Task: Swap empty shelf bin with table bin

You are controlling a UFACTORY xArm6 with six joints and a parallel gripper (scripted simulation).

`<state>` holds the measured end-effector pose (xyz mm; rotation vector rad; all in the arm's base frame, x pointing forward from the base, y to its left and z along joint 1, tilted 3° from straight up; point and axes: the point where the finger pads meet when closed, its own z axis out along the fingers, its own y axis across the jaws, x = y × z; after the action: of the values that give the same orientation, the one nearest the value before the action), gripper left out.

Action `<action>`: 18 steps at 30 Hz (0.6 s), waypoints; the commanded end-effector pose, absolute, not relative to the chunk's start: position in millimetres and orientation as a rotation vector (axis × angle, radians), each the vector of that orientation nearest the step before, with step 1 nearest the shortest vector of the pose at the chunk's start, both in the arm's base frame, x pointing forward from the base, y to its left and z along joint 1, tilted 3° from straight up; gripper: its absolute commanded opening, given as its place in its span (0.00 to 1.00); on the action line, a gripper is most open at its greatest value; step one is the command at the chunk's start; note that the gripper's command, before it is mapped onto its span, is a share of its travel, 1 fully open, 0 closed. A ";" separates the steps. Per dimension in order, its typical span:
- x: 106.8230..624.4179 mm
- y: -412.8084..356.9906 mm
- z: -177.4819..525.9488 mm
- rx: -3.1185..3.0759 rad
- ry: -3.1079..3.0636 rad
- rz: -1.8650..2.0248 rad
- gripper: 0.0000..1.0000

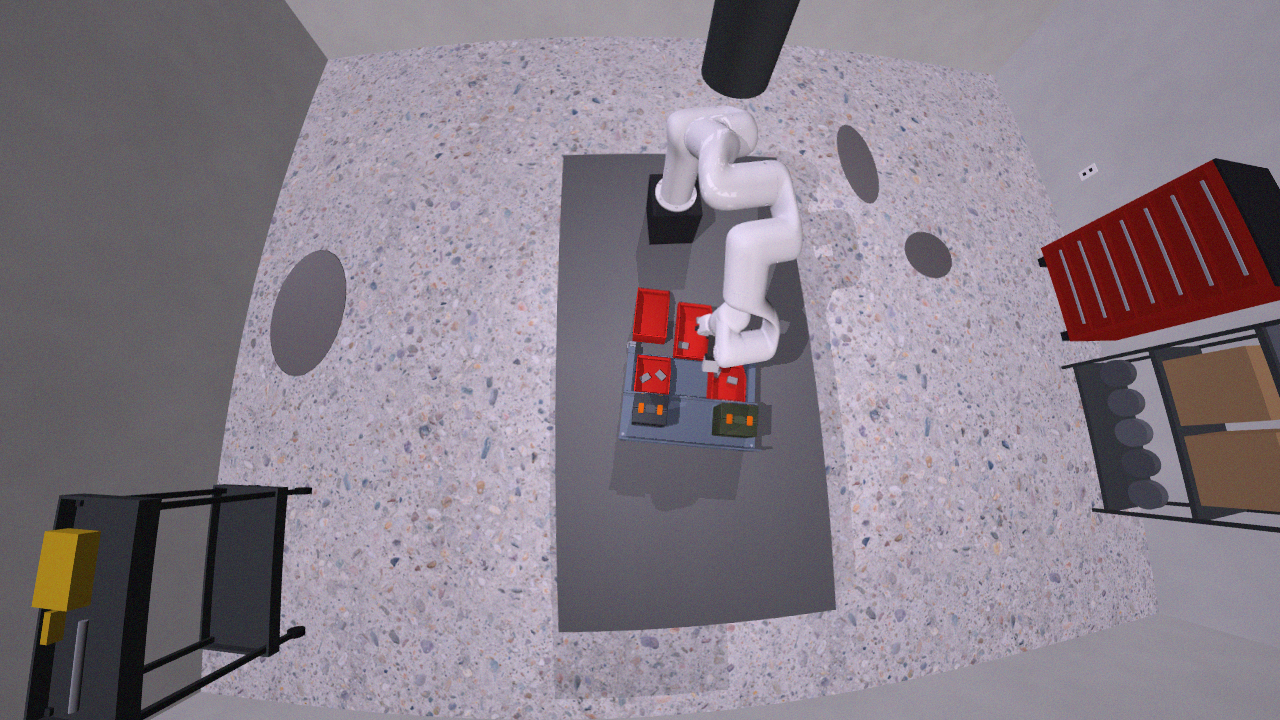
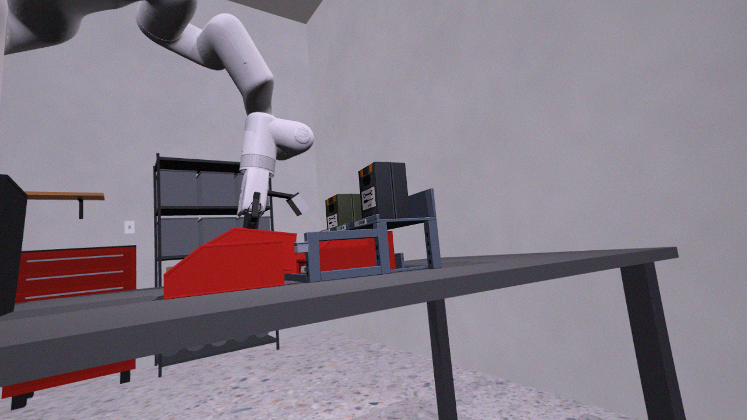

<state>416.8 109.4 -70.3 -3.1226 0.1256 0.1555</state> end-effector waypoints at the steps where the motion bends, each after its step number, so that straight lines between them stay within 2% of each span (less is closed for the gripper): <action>1: 423.1 109.4 -68.8 -3.122 0.125 0.151 0.00; 18: 441.9 107.8 -67.9 -3.122 0.125 0.152 0.00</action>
<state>435.6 107.9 -69.5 -3.1226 0.1256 0.1557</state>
